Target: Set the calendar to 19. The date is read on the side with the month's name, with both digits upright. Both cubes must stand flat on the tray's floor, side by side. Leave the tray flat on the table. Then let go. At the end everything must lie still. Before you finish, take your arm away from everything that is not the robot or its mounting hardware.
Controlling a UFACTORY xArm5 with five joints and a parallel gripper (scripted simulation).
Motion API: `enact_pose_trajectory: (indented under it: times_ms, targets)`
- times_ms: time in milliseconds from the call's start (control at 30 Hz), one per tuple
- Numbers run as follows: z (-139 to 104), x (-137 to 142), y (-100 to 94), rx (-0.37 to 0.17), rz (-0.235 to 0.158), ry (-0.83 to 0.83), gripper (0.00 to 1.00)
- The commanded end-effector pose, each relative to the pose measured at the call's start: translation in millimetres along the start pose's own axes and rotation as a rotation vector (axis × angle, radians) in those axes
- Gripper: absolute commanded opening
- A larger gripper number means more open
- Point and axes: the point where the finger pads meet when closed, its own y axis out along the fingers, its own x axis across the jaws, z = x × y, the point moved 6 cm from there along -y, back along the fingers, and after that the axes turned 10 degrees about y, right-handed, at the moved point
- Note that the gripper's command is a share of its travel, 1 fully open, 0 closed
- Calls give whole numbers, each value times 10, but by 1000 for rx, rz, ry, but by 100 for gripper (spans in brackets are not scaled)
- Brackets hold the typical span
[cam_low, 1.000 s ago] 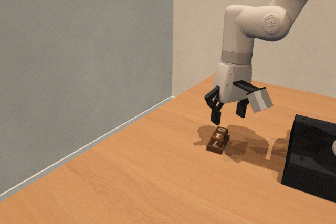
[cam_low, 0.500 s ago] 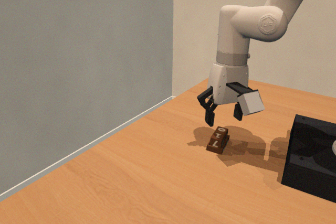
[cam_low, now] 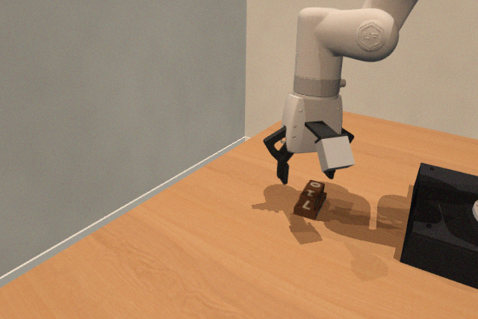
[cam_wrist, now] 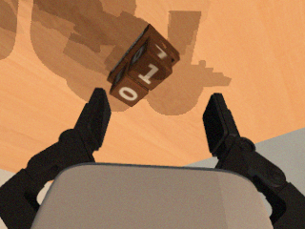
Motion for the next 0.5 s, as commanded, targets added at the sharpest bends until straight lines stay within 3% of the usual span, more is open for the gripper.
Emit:
enact_pose_trajectory:
  times_ms: [0, 467]
  targets:
    - [14, 51, 2, 0, -1, 47, 100]
    - [142, 288, 26, 1, -1, 205, 100]
